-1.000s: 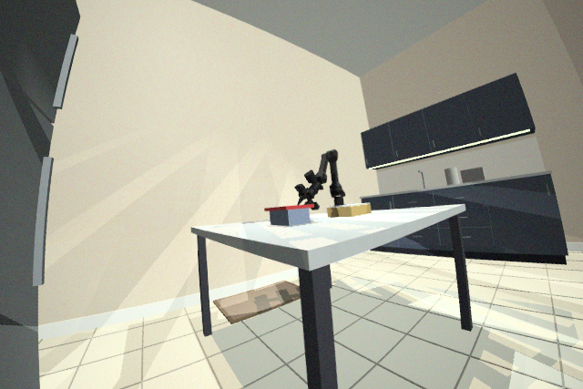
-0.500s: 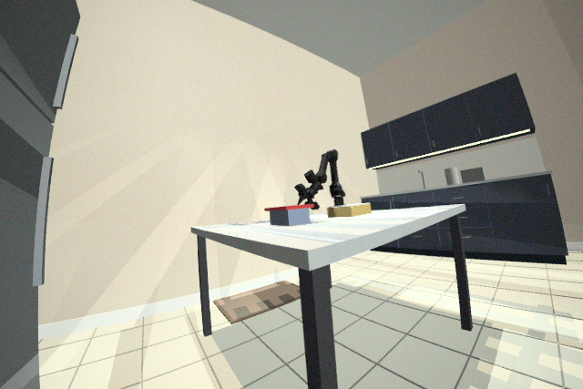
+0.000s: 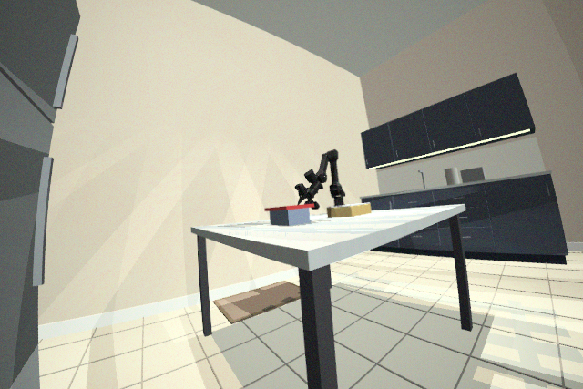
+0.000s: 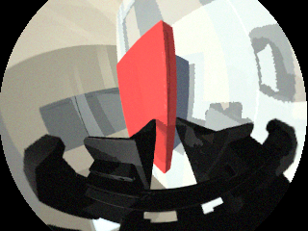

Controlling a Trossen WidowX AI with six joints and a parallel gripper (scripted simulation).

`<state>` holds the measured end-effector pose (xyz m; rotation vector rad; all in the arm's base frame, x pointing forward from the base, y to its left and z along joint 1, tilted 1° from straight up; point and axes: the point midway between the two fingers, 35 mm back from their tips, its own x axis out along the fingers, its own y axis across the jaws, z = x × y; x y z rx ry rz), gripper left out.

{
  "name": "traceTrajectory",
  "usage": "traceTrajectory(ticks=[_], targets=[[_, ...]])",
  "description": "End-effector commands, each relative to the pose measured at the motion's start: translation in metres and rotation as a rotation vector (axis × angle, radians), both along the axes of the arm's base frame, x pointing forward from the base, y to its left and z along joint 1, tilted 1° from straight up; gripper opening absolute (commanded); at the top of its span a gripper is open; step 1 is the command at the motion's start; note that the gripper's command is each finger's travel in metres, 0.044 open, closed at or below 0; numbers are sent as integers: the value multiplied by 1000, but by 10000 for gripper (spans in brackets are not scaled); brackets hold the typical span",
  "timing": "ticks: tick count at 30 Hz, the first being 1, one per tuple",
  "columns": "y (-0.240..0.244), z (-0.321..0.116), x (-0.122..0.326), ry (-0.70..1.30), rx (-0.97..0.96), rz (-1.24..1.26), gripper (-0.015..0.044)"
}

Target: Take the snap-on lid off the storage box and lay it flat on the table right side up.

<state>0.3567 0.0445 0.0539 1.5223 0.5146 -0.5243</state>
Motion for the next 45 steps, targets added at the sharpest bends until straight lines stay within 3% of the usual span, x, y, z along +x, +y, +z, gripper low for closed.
traceTrajectory(ticks=[1,45], targets=[[0,3,0,-3,1,0,0],[0,12,-1,-4,1,0,0]])
